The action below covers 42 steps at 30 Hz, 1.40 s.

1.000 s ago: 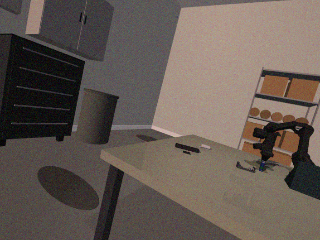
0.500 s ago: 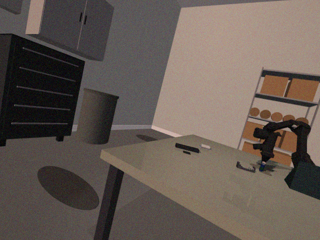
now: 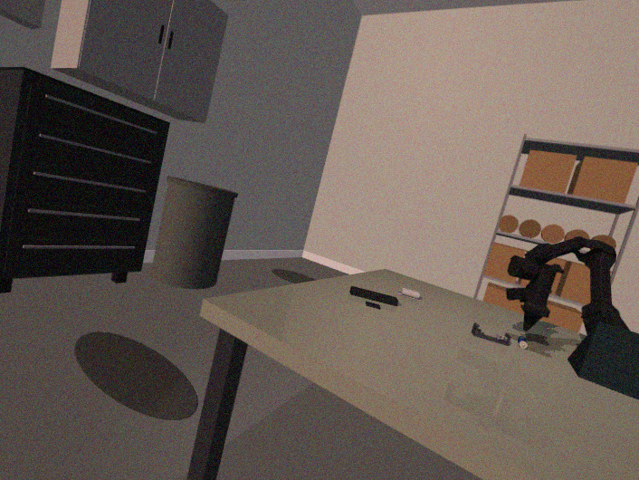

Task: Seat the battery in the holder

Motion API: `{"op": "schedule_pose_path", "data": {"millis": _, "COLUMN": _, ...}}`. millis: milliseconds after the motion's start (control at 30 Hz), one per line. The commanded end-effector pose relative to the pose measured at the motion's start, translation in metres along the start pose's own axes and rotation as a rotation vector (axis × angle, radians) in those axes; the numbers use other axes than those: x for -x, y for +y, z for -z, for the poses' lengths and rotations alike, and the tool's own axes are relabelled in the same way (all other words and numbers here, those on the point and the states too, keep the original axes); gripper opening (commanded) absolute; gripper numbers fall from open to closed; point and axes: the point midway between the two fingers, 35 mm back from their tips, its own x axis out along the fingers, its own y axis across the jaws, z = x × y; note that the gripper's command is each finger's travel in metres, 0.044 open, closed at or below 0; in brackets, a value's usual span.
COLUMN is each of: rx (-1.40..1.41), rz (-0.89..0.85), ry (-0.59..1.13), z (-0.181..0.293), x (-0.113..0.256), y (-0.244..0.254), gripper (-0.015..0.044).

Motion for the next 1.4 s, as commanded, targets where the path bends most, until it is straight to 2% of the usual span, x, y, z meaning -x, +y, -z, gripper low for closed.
{"op": "schedule_pose_path", "data": {"millis": 0, "rx": -0.002, "rz": -0.007, "ry": -0.003, "z": -0.003, "x": 0.016, "y": 0.002, "gripper": 0.0000}}
{"op": "schedule_pose_path", "data": {"millis": 300, "rx": -0.005, "rz": -0.007, "ry": 0.000, "z": 0.000, "x": 0.077, "y": 0.003, "gripper": 0.0000}}
{"op": "schedule_pose_path", "data": {"millis": 733, "rx": 0.000, "rz": -0.004, "ry": -0.002, "z": 0.000, "x": 0.075, "y": 0.003, "gripper": 0.0000}}
{"op": "schedule_pose_path", "data": {"millis": 767, "rx": 0.014, "rz": -0.004, "ry": -0.001, "z": 0.000, "x": 0.075, "y": 0.003, "gripper": 0.0026}}
{"op": "schedule_pose_path", "data": {"millis": 1033, "rx": 0.693, "rz": -0.005, "ry": -0.003, "z": -0.002, "x": 0.046, "y": 0.014, "gripper": 0.0232}}
{"op": "schedule_pose_path", "data": {"millis": 1267, "rx": 1.340, "rz": -0.005, "ry": -0.005, "z": -0.001, "x": 0.019, "y": 0.023, "gripper": 0.0232}}
{"op": "schedule_pose_path", "data": {"millis": 1367, "rx": 1.471, "rz": -0.004, "ry": -0.006, "z": 0.000, "x": 0.012, "y": 0.025, "gripper": 0.0232}}
